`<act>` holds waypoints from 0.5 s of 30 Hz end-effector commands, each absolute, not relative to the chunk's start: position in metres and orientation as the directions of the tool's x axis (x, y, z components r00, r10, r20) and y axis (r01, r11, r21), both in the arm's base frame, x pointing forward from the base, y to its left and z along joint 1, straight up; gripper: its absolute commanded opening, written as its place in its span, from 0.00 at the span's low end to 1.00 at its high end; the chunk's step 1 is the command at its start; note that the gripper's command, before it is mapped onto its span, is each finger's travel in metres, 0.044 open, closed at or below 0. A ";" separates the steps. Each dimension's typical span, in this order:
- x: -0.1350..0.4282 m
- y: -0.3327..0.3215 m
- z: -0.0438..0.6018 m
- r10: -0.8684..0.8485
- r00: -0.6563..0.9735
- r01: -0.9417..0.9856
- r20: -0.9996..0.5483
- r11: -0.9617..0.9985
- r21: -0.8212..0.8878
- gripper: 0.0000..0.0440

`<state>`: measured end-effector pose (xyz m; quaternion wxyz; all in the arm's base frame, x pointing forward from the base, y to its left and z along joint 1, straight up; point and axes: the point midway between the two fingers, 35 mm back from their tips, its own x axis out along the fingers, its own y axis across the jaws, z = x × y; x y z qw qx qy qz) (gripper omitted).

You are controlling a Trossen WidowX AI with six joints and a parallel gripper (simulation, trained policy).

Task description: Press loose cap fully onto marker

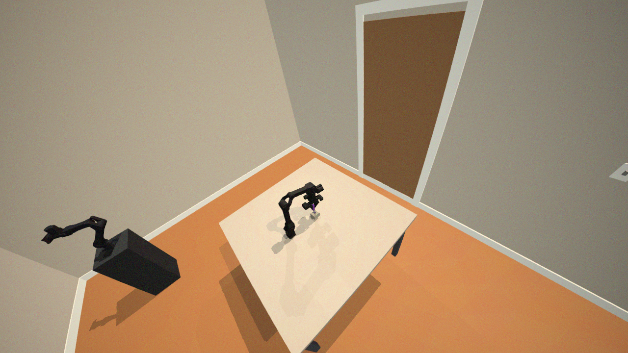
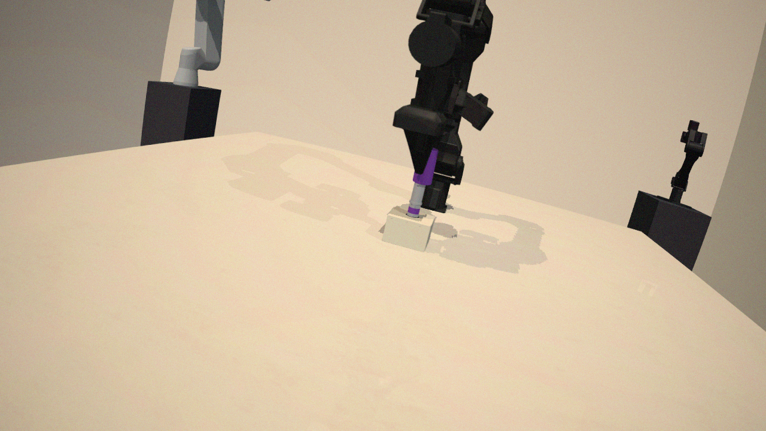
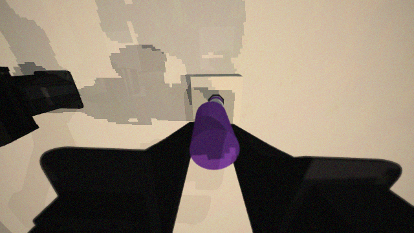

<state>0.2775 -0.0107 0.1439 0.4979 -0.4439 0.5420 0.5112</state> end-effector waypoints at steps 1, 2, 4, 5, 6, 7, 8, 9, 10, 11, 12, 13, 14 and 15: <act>0.273 -0.010 0.125 0.037 -0.173 -0.981 -0.984 0.079 0.176 0.00; 0.273 -0.010 0.125 0.037 -0.173 -0.981 -0.984 0.079 0.176 0.00; 0.273 -0.010 0.124 0.037 -0.173 -0.981 -0.984 0.079 0.176 0.00; 0.273 -0.010 0.124 0.037 -0.173 -0.981 -0.984 0.078 0.176 0.00; 0.273 -0.010 0.124 0.037 -0.174 -0.981 -0.984 0.078 0.176 0.00; 0.273 -0.010 0.124 0.037 -0.174 -0.981 -0.984 0.078 0.177 0.00; 0.273 -0.009 0.122 0.039 -0.176 -0.981 -0.984 0.074 0.179 0.00; 0.273 -0.009 0.119 0.040 -0.178 -0.981 -0.983 0.071 0.181 0.00; 0.272 -0.009 0.116 0.041 -0.180 -0.981 -0.983 0.067 0.182 0.00; 0.272 -0.009 0.114 0.042 -0.180 -0.981 -0.983 0.063 0.183 0.00; 0.272 -0.009 0.112 0.043 -0.181 -0.981 -0.983 0.059 0.183 0.00; 0.272 -0.009 0.109 0.043 -0.181 -0.982 -0.983 0.055 0.183 0.00; 0.271 -0.009 0.107 0.042 -0.181 -0.982 -0.983 0.051 0.183 0.00; 0.271 -0.009 0.106 0.042 -0.180 -0.982 -0.983 0.047 0.182 0.00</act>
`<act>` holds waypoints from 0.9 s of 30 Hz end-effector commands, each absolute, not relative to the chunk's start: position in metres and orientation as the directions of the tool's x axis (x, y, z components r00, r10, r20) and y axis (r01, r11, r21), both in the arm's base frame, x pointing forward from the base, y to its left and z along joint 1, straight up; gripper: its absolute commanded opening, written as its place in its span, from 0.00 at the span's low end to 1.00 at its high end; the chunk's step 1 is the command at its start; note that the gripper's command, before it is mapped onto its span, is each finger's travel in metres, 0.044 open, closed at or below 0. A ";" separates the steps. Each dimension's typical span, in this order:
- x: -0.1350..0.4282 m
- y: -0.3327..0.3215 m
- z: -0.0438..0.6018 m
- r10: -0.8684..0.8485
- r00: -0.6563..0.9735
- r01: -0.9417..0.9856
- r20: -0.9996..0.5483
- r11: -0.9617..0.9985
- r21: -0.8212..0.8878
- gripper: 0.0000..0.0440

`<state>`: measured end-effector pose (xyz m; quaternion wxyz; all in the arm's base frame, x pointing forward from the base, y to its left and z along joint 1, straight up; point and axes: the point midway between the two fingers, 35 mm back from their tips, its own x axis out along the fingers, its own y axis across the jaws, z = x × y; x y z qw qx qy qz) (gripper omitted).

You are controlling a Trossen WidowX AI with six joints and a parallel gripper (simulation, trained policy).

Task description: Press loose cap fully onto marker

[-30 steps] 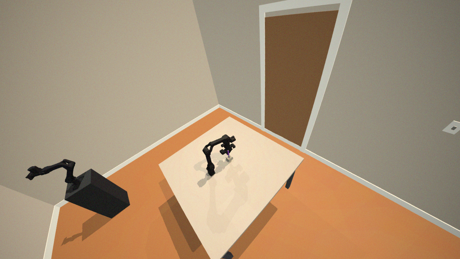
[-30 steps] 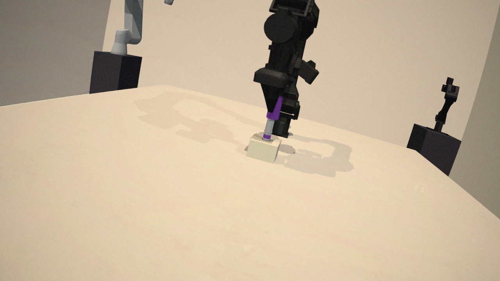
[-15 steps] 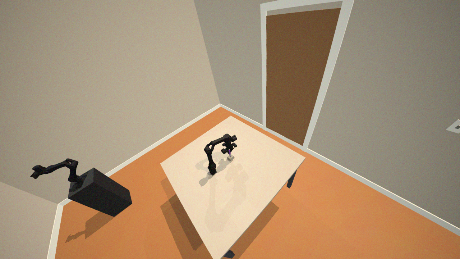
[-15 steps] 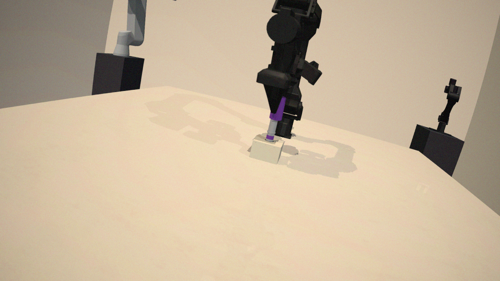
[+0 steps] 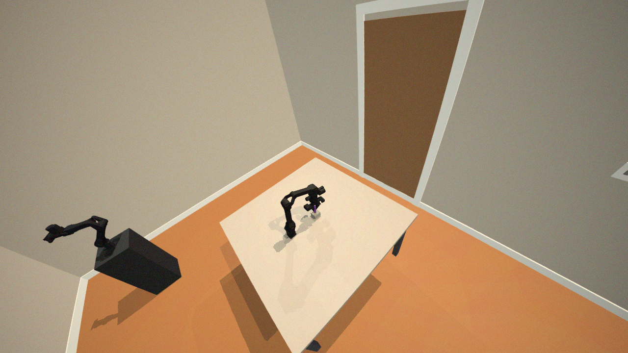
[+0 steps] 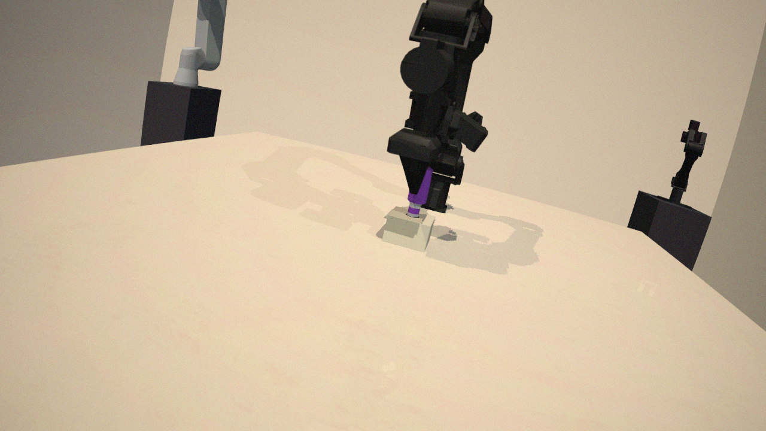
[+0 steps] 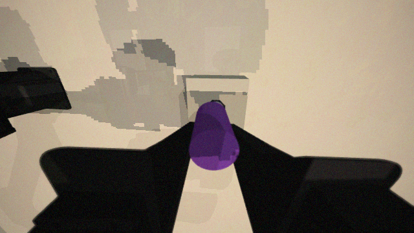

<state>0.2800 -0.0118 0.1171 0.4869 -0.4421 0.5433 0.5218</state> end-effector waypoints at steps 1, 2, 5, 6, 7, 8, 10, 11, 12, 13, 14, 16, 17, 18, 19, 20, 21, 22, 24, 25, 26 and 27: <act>0.271 -0.009 0.104 0.041 -0.179 -0.983 -0.983 0.043 0.181 0.01; 0.271 -0.009 0.103 0.040 -0.178 -0.983 -0.983 0.038 0.179 0.01; 0.271 -0.009 0.098 0.038 -0.176 -0.984 -0.984 0.027 0.177 0.01; 0.271 -0.009 0.098 0.037 -0.176 -0.984 -0.984 0.026 0.177 0.02; 0.271 -0.009 0.098 0.037 -0.176 -0.984 -0.984 0.025 0.177 0.02; 0.271 -0.009 0.098 0.037 -0.176 -0.984 -0.984 0.025 0.177 0.02; 0.271 -0.009 0.097 0.036 -0.175 -0.984 -0.984 0.022 0.176 0.03; 0.271 -0.009 0.097 0.036 -0.175 -0.984 -0.984 0.021 0.176 0.03; 0.271 -0.009 0.097 0.036 -0.175 -0.984 -0.984 0.021 0.176 0.03; 0.271 -0.009 0.097 0.036 -0.175 -0.984 -0.984 0.021 0.176 0.03; 0.271 -0.009 0.097 0.036 -0.175 -0.984 -0.984 0.021 0.176 0.03; 0.271 -0.009 0.096 0.036 -0.174 -0.984 -0.984 0.020 0.175 0.04; 0.271 -0.009 0.096 0.036 -0.174 -0.984 -0.984 0.019 0.175 0.04; 0.271 -0.009 0.096 0.035 -0.174 -0.984 -0.984 0.018 0.175 0.04; 0.271 -0.009 0.096 0.035 -0.174 -0.985 -0.984 0.018 0.174 0.05; 0.271 -0.009 0.096 0.035 -0.174 -0.985 -0.984 0.018 0.174 0.05; 0.271 -0.009 0.096 0.035 -0.174 -0.985 -0.984 0.018 0.174 0.05; 0.271 -0.009 0.096 0.035 -0.174 -0.985 -0.984 0.018 0.174 0.05; 0.271 -0.009 0.096 0.035 -0.173 -0.985 -0.984 0.017 0.174 0.06; 0.271 -0.009 0.096 0.035 -0.173 -0.985 -0.984 0.016 0.174 0.06; 0.271 -0.009 0.096 0.035 -0.173 -0.985 -0.984 0.016 0.174 0.06; 0.271 -0.009 0.096 0.035 -0.173 -0.985 -0.984 0.016 0.174 0.07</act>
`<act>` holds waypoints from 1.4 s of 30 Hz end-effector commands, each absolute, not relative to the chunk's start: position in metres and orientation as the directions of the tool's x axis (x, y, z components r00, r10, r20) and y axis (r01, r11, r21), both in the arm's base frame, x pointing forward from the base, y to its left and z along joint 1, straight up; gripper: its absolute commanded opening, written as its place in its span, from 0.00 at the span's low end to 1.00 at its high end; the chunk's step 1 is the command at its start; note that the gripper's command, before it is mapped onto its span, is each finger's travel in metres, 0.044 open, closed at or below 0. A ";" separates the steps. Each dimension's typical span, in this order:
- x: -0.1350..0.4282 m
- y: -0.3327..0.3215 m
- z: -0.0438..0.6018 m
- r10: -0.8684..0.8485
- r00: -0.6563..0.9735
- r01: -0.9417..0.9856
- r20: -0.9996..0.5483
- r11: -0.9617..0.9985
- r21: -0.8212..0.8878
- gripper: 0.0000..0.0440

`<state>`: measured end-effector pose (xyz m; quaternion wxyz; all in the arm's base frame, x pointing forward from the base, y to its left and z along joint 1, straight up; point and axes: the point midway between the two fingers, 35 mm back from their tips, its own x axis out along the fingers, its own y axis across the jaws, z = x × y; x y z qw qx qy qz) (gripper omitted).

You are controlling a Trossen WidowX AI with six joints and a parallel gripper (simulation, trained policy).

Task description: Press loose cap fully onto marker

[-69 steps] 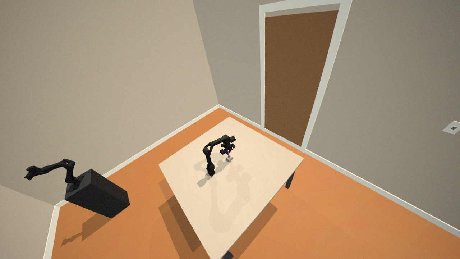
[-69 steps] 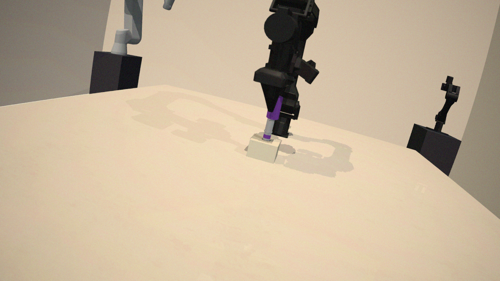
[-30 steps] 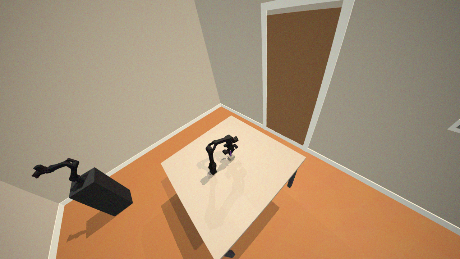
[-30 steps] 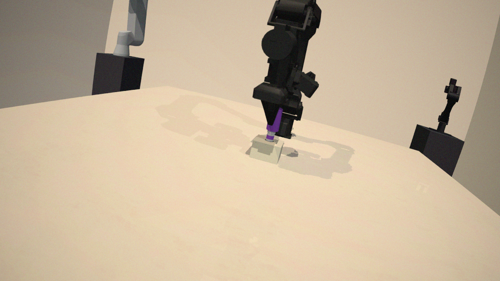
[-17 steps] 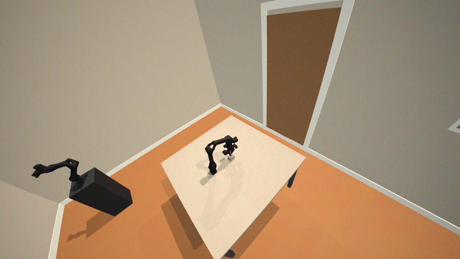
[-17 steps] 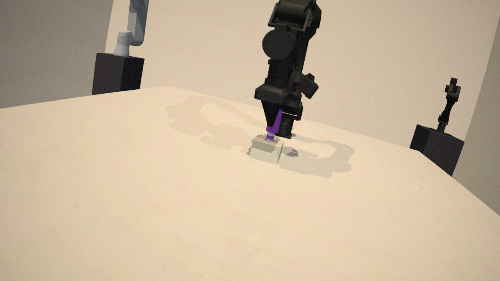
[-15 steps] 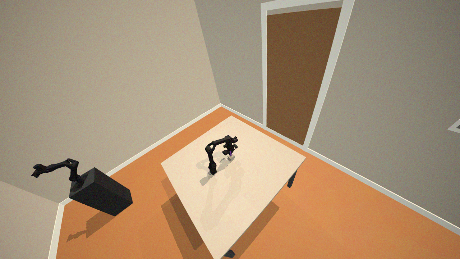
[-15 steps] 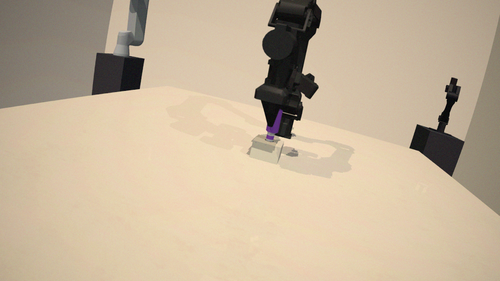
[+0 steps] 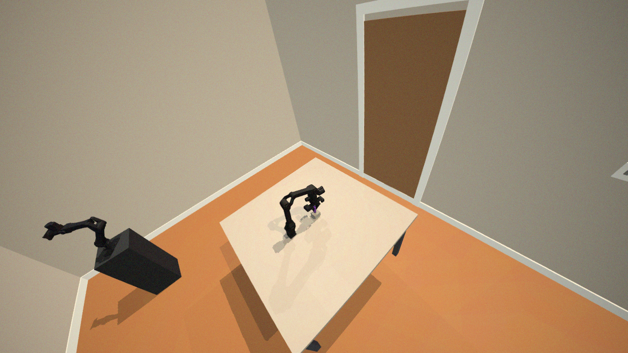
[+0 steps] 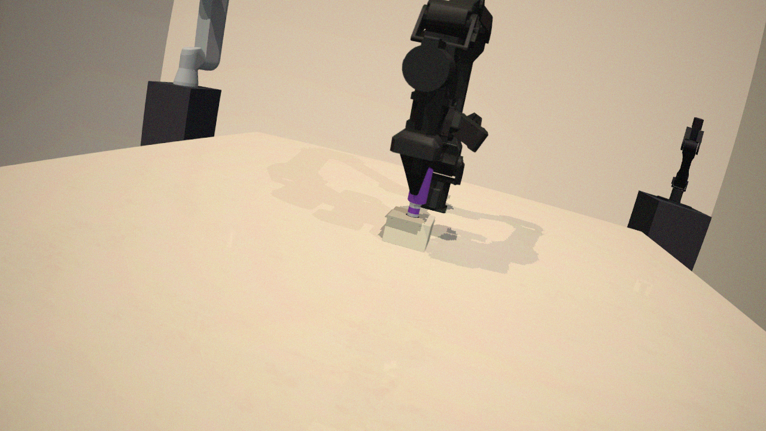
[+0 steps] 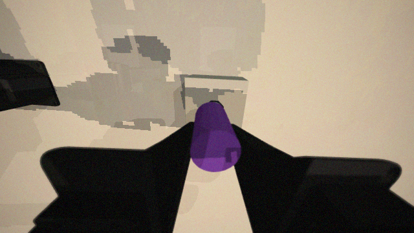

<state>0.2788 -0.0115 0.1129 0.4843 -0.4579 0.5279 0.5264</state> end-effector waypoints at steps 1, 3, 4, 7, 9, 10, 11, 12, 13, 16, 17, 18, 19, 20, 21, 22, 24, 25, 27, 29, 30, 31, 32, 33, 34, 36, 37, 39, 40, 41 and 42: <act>0.271 -0.009 0.096 0.035 -0.173 -0.985 -0.984 0.015 0.174 0.07; 0.271 -0.009 0.095 0.035 -0.173 -0.985 -0.984 0.015 0.173 0.07; 0.271 -0.009 0.095 0.034 -0.173 -0.985 -0.984 0.015 0.173 0.08; 0.271 -0.009 0.095 0.034 -0.173 -0.985 -0.984 0.014 0.173 0.08; 0.271 -0.009 0.095 0.034 -0.172 -0.985 -0.984 0.013 0.173 0.09; 0.271 -0.009 0.095 0.034 -0.172 -0.985 -0.984 0.013 0.173 0.09; 0.271 -0.009 0.095 0.034 -0.172 -0.985 -0.984 0.013 0.173 0.09; 0.271 -0.009 0.095 0.034 -0.172 -0.985 -0.984 0.013 0.173 0.10; 0.271 -0.009 0.095 0.034 -0.172 -0.985 -0.984 0.013 0.173 0.10; 0.271 -0.009 0.095 0.034 -0.172 -0.985 -0.985 0.012 0.172 0.11; 0.271 -0.009 0.095 0.034 -0.172 -0.985 -0.985 0.012 0.172 0.11; 0.271 -0.009 0.095 0.034 -0.172 -0.985 -0.985 0.011 0.172 0.11; 0.271 -0.009 0.095 0.033 -0.172 -0.985 -0.985 0.011 0.172 0.11; 0.271 -0.009 0.095 0.033 -0.172 -0.985 -0.985 0.011 0.172 0.12; 0.271 -0.009 0.095 0.033 -0.172 -0.985 -0.985 0.011 0.172 0.12; 0.271 -0.009 0.094 0.033 -0.172 -0.985 -0.985 0.010 0.172 0.12; 0.271 -0.009 0.094 0.033 -0.171 -0.985 -0.985 0.010 0.172 0.13; 0.271 -0.009 0.094 0.033 -0.171 -0.985 -0.985 0.010 0.172 0.13; 0.271 -0.009 0.094 0.033 -0.171 -0.985 -0.985 0.009 0.172 0.13; 0.271 -0.009 0.094 0.033 -0.171 -0.985 -0.985 0.009 0.172 0.14; 0.271 -0.009 0.094 0.033 -0.171 -0.985 -0.985 0.009 0.171 0.14; 0.271 -0.009 0.094 0.033 -0.171 -0.985 -0.985 0.008 0.171 0.14; 0.271 -0.009 0.094 0.033 -0.171 -0.985 -0.985 0.008 0.171 0.15; 0.271 -0.009 0.094 0.033 -0.171 -0.985 -0.985 0.008 0.172 0.21; 0.270 -0.009 0.093 0.032 -0.173 -0.985 -0.984 0.007 0.173 0.27; 0.268 -0.009 0.092 0.035 -0.183 -0.983 -0.982 0.004 0.183 0.29; 0.267 -0.008 0.092 0.036 -0.185 -0.983 -0.982 0.003 0.185 0.31; 0.266 -0.008 0.092 0.037 -0.187 -0.982 -0.982 0.003 0.187 0.33; 0.266 -0.008 0.092 0.037 -0.188 -0.982 -0.982 0.002 0.188 0.36; 0.266 -0.008 0.092 0.038 -0.189 -0.982 -0.981 0.002 0.189 0.37; 0.265 -0.008 0.092 0.039 -0.192 -0.981 -0.981 0.000 0.192 0.39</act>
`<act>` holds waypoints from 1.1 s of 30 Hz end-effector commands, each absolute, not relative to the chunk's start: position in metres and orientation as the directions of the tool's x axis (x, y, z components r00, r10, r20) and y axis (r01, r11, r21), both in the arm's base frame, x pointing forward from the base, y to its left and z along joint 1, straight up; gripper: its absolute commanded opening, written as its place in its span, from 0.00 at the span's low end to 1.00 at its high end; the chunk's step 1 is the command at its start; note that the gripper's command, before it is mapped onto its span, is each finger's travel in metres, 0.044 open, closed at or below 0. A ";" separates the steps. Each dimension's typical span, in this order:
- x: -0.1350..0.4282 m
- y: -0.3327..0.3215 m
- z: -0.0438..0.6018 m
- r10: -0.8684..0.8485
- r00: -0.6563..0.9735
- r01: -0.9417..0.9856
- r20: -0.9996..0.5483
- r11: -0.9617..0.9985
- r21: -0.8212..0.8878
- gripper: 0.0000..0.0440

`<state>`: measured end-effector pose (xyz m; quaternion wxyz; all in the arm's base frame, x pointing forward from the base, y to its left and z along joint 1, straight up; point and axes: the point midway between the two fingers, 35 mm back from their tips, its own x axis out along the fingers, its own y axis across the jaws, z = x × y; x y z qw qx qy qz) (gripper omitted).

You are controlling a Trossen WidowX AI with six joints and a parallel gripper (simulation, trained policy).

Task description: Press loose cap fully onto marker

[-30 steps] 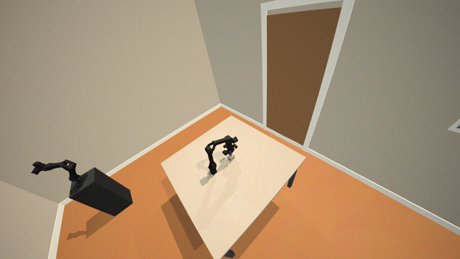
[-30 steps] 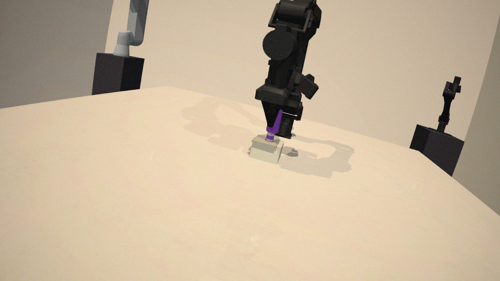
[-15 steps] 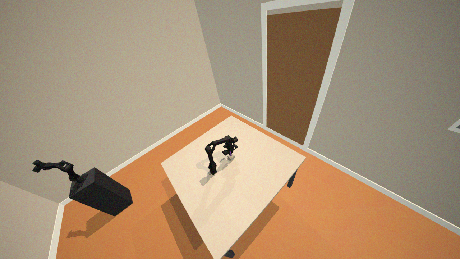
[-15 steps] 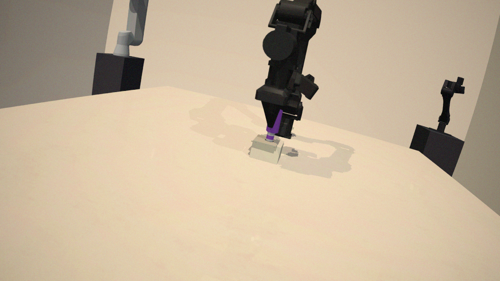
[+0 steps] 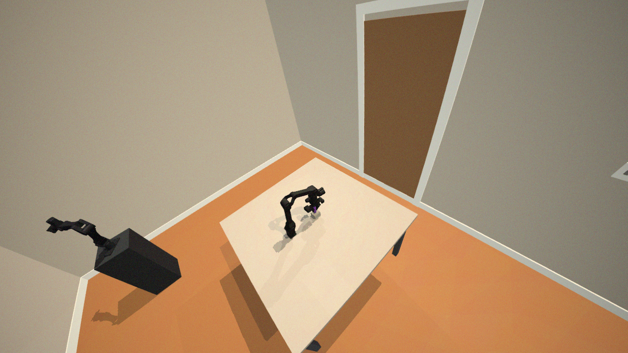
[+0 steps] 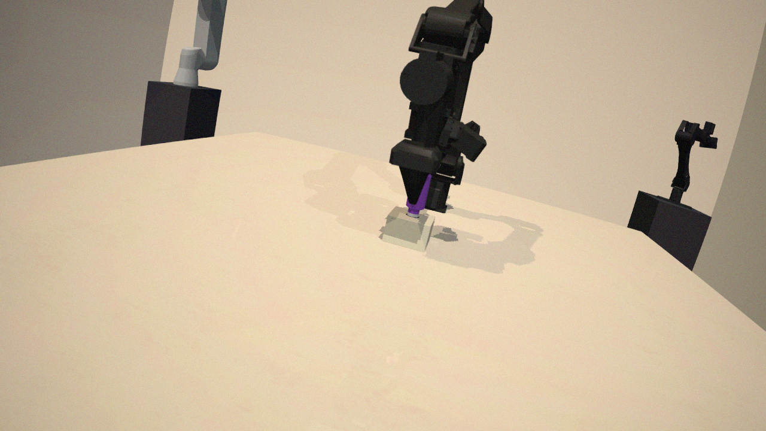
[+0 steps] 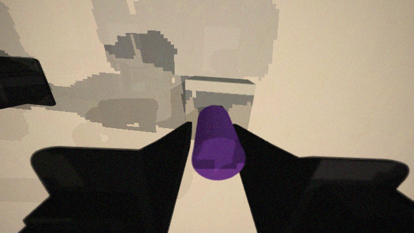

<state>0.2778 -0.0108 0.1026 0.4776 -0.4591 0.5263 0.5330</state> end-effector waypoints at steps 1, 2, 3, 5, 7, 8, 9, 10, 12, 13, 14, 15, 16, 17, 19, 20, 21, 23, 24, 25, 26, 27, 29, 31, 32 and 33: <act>0.264 -0.007 0.092 0.041 -0.195 -0.981 -0.980 -0.001 0.195 0.41; 0.262 -0.007 0.092 0.043 -0.198 -0.980 -0.979 -0.003 0.198 0.43; 0.261 -0.007 0.092 0.045 -0.201 -0.980 -0.979 -0.004 0.201 0.45; 0.259 -0.006 0.092 0.049 -0.205 -0.979 -0.977 -0.007 0.205 0.49; 0.257 -0.005 0.092 0.053 -0.209 -0.978 -0.977 -0.010 0.208 0.54; 0.257 -0.004 0.093 0.056 -0.210 -0.978 -0.976 -0.012 0.209 0.57; 0.256 -0.004 0.093 0.058 -0.210 -0.978 -0.976 -0.014 0.209 0.60; 0.255 -0.003 0.093 0.061 -0.208 -0.978 -0.976 -0.015 0.208 0.64; 0.254 -0.002 0.093 0.067 -0.203 -0.979 -0.977 -0.017 0.202 0.75; 0.254 -0.002 0.094 0.068 -0.200 -0.980 -0.978 -0.019 0.199 0.81; 0.254 -0.002 0.094 0.069 -0.195 -0.981 -0.978 -0.020 0.194 0.87; 0.254 -0.002 0.094 0.070 -0.187 -0.982 -0.980 -0.020 0.186 0.93; 0.255 -0.002 0.095 0.071 -0.178 -0.984 -0.982 -0.022 0.177 0.99; 0.256 -0.002 0.097 0.071 -0.167 -0.986 -0.983 -0.022 0.166 1.00; 0.258 -0.001 0.100 0.072 -0.147 -0.989 -0.987 -0.022 0.146 1.00; 0.258 -0.001 0.102 0.072 -0.138 -0.990 -0.988 -0.022 0.136 1.00; 0.259 -0.001 0.104 0.072 -0.128 -0.992 -0.989 -0.022 0.127 1.00; 0.261 -0.001 0.110 0.072 -0.109 -0.994 -0.991 -0.023 0.108 1.00; 0.262 -0.001 0.114 0.072 -0.099 -0.995 -0.992 -0.024 0.098 1.00; 0.263 -0.001 0.119 0.072 -0.089 -0.996 -0.993 -0.025 0.088 1.00; 0.264 -0.001 0.123 0.072 -0.080 -0.997 -0.994 -0.027 0.079 1.00; 0.265 -0.001 0.126 0.072 -0.072 -0.997 -0.995 -0.029 0.071 1.00; 0.265 -0.001 0.131 0.072 -0.059 -0.998 -0.996 -0.034 0.056 1.00; 0.266 -0.001 0.135 0.073 -0.044 -0.998 -0.996 -0.040 0.041 1.00; 0.267 -0.001 0.138 0.074 -0.036 -0.999 -0.997 -0.042 0.033 1.00; 0.267 -0.001 0.140 0.075 -0.028 -0.999 -0.997 -0.045 0.024 1.00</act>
